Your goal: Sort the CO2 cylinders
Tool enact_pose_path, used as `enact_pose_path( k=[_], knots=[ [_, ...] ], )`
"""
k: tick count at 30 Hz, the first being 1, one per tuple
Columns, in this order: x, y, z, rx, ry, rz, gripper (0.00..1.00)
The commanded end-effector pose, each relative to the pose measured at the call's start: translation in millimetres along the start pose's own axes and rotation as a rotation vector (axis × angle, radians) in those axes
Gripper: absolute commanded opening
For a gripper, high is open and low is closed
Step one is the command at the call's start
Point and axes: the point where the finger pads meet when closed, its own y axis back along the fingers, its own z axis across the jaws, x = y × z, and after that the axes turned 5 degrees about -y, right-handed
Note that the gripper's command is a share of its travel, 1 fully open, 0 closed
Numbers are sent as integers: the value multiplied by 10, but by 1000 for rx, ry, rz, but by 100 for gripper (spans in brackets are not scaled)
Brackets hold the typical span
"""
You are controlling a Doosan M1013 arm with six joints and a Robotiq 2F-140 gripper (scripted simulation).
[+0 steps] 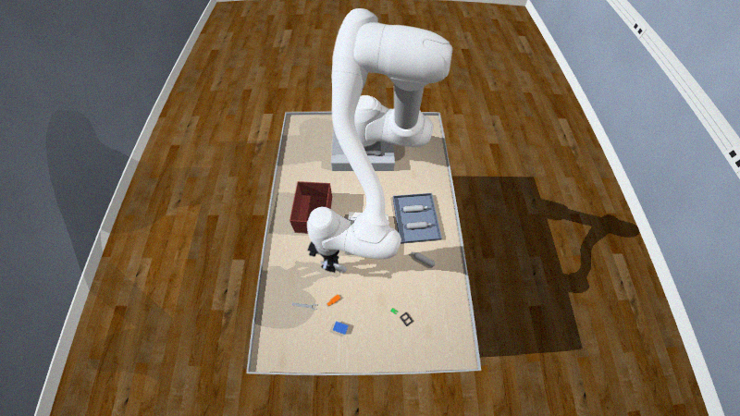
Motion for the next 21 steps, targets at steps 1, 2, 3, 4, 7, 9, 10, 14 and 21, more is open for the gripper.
enact_pose_path(
  k=[1, 2, 3, 4, 7, 9, 10, 14, 21],
  knots=[
    [-2, 216, -5, 1, 0, -1, 10],
    [-2, 310, -5, 1, 0, -1, 10],
    [-2, 410, -5, 1, 0, -1, 10],
    [-2, 514, -5, 1, 0, -1, 10],
    [-2, 835, -5, 1, 0, -1, 10],
    [-1, 1037, -4, 1, 0, -1, 10],
    [-1, 1127, -4, 1, 0, -1, 10],
    [-1, 1273, -4, 1, 0, -1, 10],
    [-1, 1439, -4, 1, 0, -1, 10]
  ],
)
